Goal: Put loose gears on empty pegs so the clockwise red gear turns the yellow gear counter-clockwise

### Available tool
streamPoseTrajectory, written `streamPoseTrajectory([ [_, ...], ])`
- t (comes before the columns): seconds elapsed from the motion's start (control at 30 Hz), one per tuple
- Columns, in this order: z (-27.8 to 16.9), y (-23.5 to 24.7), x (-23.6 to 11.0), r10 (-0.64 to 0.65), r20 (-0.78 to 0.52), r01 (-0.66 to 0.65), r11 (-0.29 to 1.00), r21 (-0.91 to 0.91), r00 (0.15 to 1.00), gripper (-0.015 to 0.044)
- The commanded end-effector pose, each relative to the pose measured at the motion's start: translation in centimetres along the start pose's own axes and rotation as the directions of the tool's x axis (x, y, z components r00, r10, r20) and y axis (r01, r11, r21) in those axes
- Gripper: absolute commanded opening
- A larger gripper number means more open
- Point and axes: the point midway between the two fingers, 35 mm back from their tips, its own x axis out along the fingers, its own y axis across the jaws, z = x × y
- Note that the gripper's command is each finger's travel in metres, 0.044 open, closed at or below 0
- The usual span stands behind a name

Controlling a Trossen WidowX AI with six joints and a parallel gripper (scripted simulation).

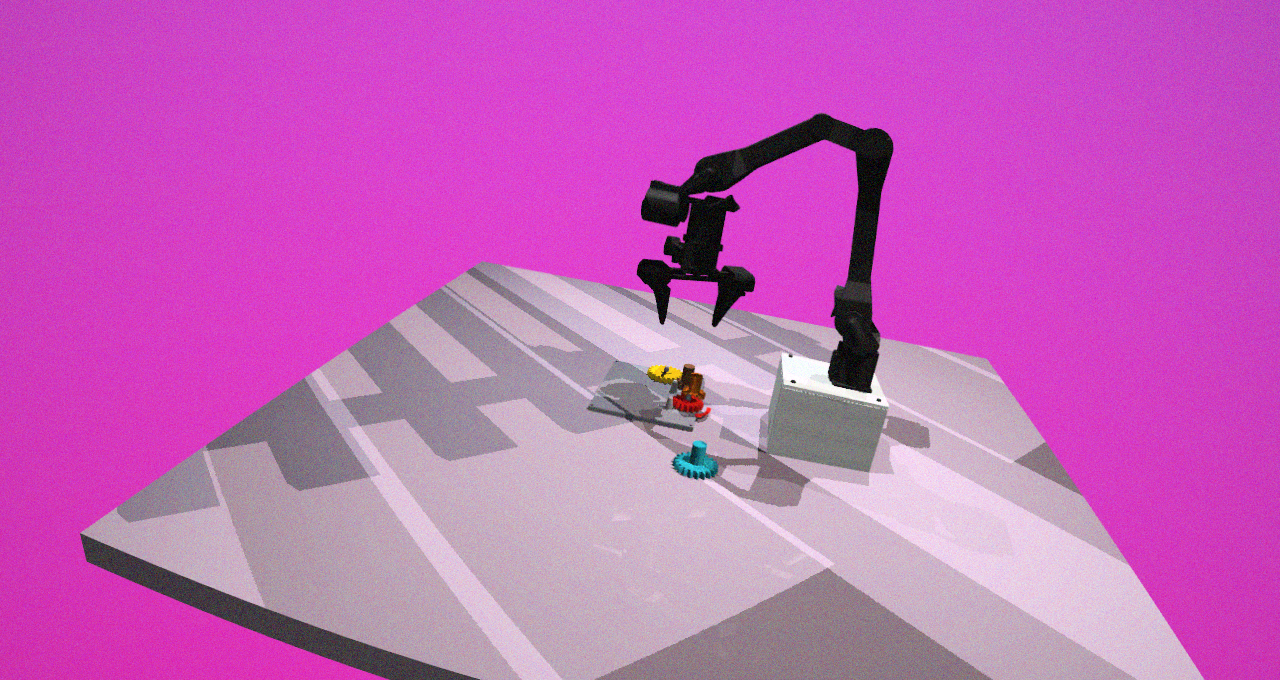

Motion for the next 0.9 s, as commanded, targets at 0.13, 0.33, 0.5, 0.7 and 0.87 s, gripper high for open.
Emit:
streamPoseTrajectory([
  [0.13,-8.8,5.9,-1.3,0.009,-0.021,-0.01,1.0,-0.012,1.0,0.044],
  [0.33,-17.6,8.0,-2.5,0.009,-0.031,-0.009,1.0,-0.012,0.999,0.044],
  [0.5,-25.3,7.7,-3.5,0.004,-0.036,-0.005,1.0,-0.012,0.999,0.044],
  [0.7,-30.6,6.4,-4.1,-0.001,-0.036,0.0,1.0,-0.012,0.999,0.044],
  [0.87,-30.6,6.4,-4.1,-0.001,-0.036,0.0,1.0,-0.012,0.999,0.044],
])
